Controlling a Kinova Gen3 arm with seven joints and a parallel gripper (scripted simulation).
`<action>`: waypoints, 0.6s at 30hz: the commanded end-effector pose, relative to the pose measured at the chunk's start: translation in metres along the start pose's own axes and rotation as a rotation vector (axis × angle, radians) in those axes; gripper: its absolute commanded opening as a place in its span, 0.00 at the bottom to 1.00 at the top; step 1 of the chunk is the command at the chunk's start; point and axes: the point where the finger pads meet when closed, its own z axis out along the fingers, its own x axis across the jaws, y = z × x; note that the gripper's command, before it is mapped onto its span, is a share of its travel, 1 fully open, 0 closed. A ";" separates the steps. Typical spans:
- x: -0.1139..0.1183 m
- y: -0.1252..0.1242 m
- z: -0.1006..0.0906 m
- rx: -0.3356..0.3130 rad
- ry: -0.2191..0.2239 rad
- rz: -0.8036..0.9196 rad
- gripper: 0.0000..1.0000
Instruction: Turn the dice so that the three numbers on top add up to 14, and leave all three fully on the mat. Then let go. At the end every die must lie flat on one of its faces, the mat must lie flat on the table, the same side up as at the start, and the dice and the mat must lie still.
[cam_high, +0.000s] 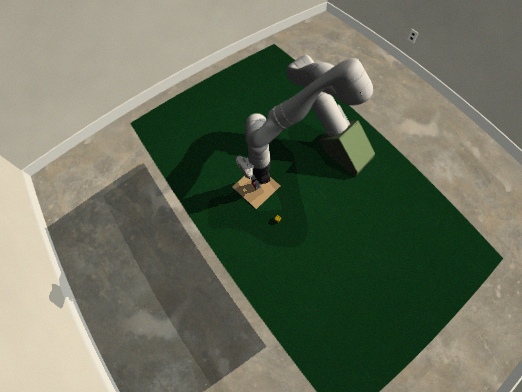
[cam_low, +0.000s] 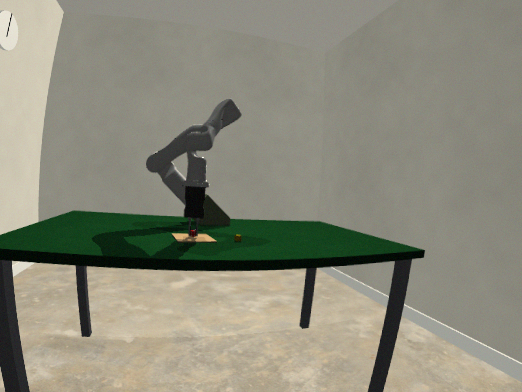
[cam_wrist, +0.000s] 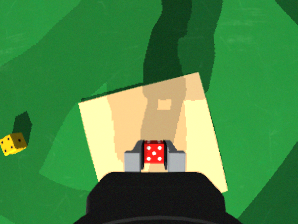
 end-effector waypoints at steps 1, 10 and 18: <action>0.000 0.000 -0.001 0.001 -0.001 0.000 0.40; 0.000 0.000 0.000 0.001 -0.001 0.000 0.40; 0.000 0.000 0.002 0.001 -0.001 0.000 0.40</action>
